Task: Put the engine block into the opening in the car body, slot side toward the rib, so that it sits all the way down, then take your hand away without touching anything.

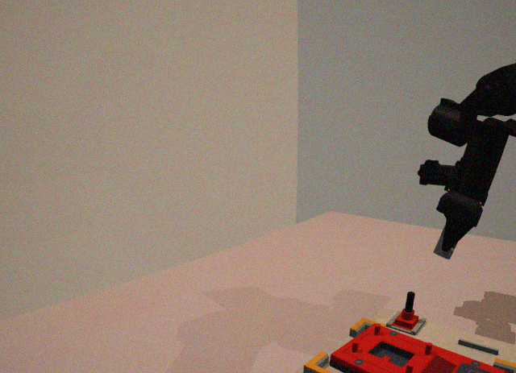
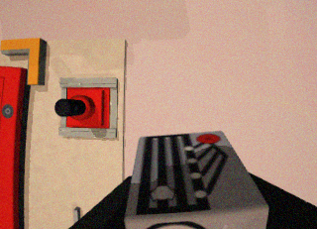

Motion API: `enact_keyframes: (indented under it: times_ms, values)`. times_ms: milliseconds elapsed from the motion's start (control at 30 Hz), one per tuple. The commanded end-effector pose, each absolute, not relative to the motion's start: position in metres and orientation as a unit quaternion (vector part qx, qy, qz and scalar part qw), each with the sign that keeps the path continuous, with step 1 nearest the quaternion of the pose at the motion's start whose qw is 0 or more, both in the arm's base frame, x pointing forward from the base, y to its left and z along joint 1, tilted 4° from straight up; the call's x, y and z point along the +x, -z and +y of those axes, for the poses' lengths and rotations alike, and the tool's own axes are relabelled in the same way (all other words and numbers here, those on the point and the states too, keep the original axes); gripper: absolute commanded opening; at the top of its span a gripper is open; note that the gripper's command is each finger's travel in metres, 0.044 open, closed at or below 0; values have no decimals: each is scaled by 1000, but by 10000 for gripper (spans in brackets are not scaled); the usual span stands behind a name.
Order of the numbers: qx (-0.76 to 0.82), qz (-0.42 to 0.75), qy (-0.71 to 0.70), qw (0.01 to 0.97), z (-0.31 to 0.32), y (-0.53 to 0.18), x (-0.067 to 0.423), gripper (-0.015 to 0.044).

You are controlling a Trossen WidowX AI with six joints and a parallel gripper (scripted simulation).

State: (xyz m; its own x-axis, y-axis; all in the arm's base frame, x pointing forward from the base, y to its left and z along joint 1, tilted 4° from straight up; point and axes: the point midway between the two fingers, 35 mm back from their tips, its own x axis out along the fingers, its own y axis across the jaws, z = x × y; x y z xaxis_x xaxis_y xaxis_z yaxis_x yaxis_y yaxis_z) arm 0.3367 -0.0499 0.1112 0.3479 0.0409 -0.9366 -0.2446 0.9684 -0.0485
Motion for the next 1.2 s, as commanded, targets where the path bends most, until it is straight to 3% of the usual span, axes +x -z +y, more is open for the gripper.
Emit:
enact_keyframes:
  times_ms: [0, 333, 1167]
  values:
    - [-85, 510, -96, 850, -51, -109, 332, 0]
    - [-74, 369, -109, 920, -53, -103, 322, 0]
    - [-74, 367, -109, 921, -56, -55, 326, 0]
